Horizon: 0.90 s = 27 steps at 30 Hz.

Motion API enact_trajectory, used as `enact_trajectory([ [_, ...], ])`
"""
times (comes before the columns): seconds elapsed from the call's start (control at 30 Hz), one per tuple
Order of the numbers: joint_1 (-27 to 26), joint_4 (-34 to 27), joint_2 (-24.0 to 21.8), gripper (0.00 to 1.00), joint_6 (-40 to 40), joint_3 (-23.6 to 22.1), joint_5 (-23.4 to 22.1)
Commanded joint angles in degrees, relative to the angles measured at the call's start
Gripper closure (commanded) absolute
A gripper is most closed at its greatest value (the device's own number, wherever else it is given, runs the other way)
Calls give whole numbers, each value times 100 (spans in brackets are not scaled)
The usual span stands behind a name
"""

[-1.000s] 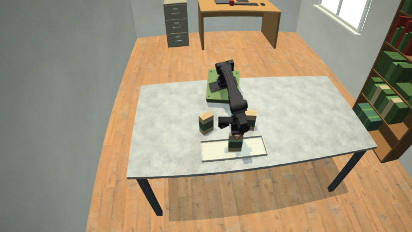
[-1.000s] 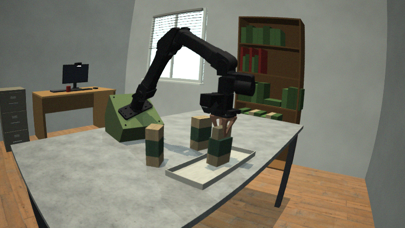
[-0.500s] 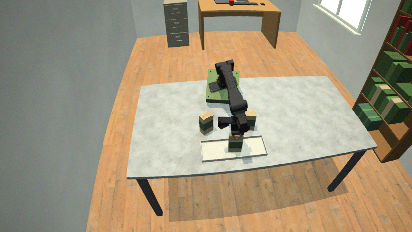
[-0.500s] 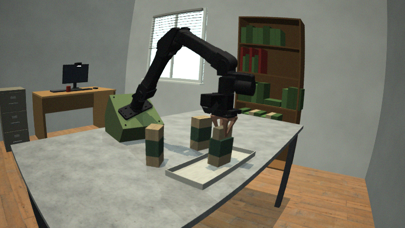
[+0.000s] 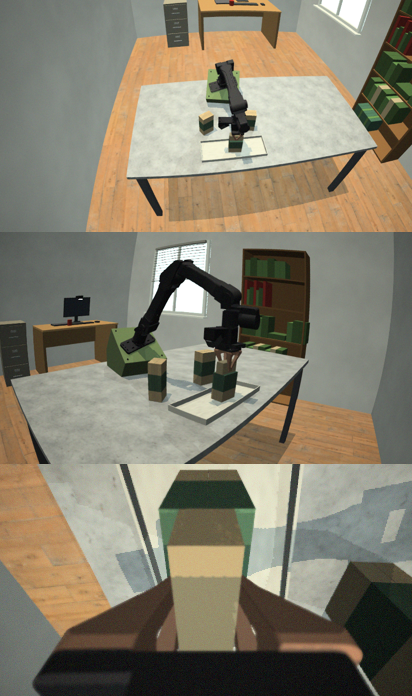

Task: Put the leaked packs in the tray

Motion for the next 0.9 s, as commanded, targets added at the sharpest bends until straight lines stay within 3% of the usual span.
enact_trajectory([
  [0.0, -28, -36, -94, 76, -25, 95, 1],
  [0.23, -28, -36, -94, 76, -25, 95, 1],
  [0.27, -28, -36, -94, 23, -25, 95, 1],
  [0.87, -28, -36, -94, 23, -24, 95, 3],
])
